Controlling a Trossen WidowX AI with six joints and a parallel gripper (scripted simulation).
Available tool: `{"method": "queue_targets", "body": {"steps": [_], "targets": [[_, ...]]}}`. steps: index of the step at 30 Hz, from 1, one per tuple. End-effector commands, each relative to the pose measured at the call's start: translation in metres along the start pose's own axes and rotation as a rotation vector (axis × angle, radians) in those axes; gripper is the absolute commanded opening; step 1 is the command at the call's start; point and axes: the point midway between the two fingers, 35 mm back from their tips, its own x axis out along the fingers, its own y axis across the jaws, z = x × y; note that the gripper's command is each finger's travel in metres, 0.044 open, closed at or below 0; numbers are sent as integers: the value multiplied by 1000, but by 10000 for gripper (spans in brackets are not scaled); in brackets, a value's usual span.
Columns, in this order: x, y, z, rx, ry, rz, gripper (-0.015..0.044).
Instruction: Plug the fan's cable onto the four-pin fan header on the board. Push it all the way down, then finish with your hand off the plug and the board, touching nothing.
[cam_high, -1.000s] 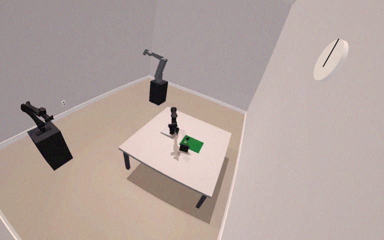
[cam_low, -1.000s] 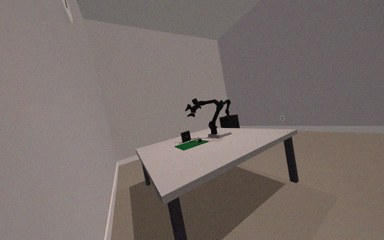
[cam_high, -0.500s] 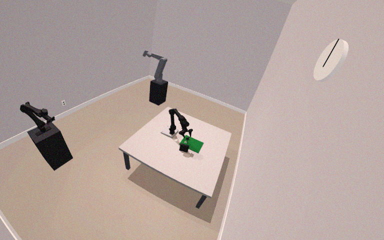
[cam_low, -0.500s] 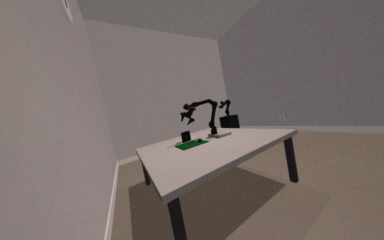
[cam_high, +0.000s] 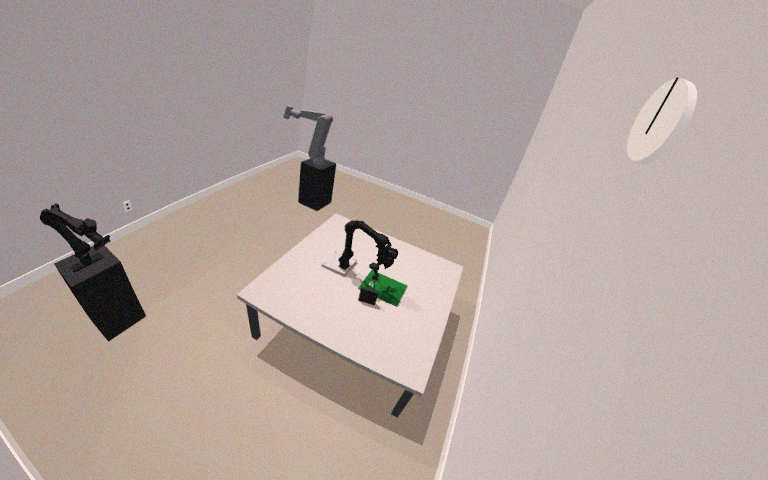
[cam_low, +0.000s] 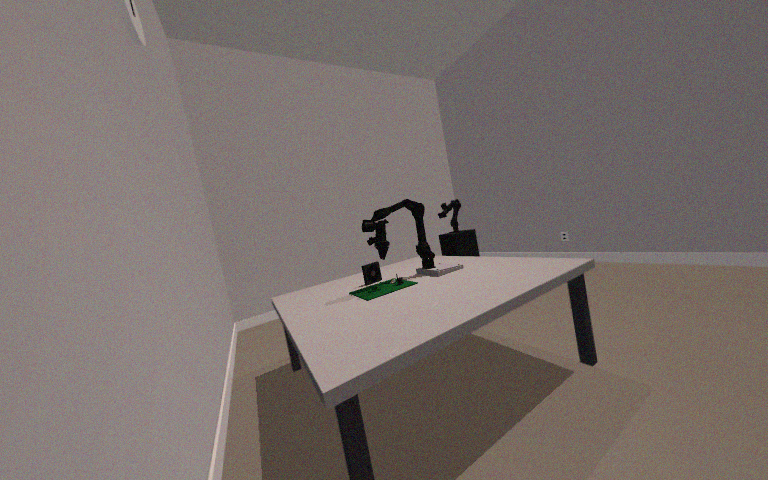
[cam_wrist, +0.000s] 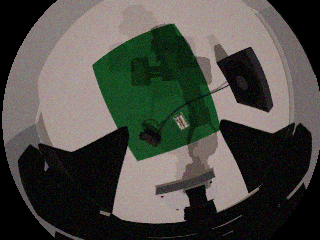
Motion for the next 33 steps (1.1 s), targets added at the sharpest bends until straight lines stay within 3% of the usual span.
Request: {"method": "queue_targets", "body": {"steps": [1,5,17,25,33], "targets": [[21,50,-43,-708,287,-88,440],[24,62,-58,-919,382,-103,440],[24,62,-58,-919,382,-103,440],[83,59,-66,-919,382,-103,440],[88,58,-67,-919,382,-103,440]]}}
